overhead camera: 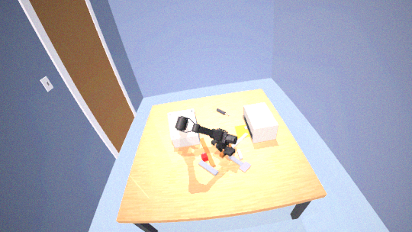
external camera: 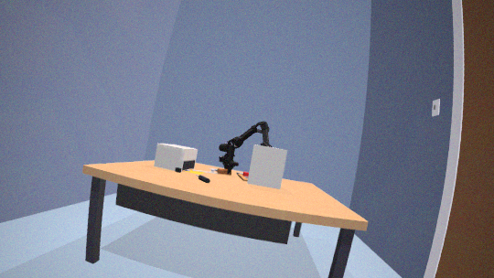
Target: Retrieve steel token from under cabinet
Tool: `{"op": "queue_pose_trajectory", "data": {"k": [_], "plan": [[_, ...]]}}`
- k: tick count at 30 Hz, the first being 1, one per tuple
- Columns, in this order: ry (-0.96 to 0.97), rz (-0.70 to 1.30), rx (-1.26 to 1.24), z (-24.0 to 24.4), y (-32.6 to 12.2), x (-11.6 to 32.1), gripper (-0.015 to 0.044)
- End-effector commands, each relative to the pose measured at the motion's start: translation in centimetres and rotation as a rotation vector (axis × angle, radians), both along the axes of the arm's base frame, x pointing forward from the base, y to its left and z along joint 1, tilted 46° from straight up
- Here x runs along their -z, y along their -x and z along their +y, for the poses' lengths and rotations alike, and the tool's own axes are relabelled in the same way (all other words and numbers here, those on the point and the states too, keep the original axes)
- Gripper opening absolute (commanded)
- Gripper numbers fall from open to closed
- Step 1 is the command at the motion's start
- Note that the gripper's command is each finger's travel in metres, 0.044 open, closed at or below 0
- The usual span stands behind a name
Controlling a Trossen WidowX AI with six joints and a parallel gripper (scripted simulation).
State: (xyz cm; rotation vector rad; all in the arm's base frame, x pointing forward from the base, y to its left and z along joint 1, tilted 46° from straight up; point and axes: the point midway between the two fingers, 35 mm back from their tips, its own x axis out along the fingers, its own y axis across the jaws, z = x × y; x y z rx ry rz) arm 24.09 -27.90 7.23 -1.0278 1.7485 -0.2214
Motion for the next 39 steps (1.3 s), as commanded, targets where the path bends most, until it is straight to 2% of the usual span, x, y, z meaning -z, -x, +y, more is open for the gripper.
{"op": "queue_pose_trajectory", "data": {"k": [1,23,39], "plan": [[-0.001,0.001,-0.001,-0.1,0.5,-0.3,0.0],[-0.003,0.01,-0.01,-1.5,1.9,-2.2,0.0],[-0.004,0.01,-0.01,-0.9,0.4,-1.4,0.0]]}}
